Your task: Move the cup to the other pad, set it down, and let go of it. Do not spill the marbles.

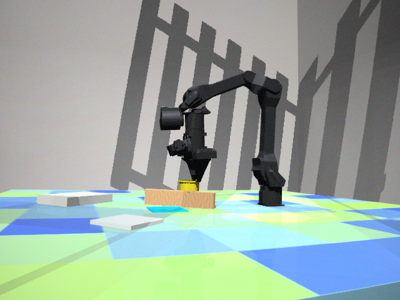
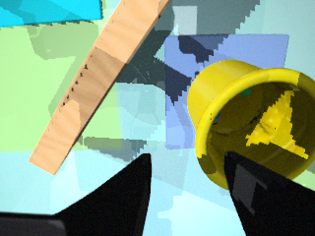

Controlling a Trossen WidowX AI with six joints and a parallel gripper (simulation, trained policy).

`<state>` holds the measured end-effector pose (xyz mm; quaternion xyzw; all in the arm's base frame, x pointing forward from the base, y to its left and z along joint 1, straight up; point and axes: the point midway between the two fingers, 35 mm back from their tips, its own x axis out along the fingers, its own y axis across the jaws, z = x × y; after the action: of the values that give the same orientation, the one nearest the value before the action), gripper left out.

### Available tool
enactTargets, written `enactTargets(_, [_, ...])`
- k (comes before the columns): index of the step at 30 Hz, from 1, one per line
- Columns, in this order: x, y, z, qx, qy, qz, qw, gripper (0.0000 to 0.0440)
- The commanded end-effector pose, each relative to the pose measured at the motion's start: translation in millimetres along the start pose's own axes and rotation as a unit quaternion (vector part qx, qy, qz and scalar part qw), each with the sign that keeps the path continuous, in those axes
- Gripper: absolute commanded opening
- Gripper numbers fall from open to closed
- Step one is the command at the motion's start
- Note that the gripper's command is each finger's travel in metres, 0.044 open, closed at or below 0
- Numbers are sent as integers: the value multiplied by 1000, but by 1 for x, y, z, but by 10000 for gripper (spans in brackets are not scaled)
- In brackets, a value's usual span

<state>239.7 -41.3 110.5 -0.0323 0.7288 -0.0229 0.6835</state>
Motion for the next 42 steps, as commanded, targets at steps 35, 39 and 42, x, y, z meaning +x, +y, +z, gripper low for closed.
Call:
enactTargets(35, [24,-10,22,-143,-30,-2,989,42])
enactTargets(39, [14,-6,28,-149,-41,-4,988,45])
enactTargets(42, [7,-3,34,-153,-49,-5,987,47])
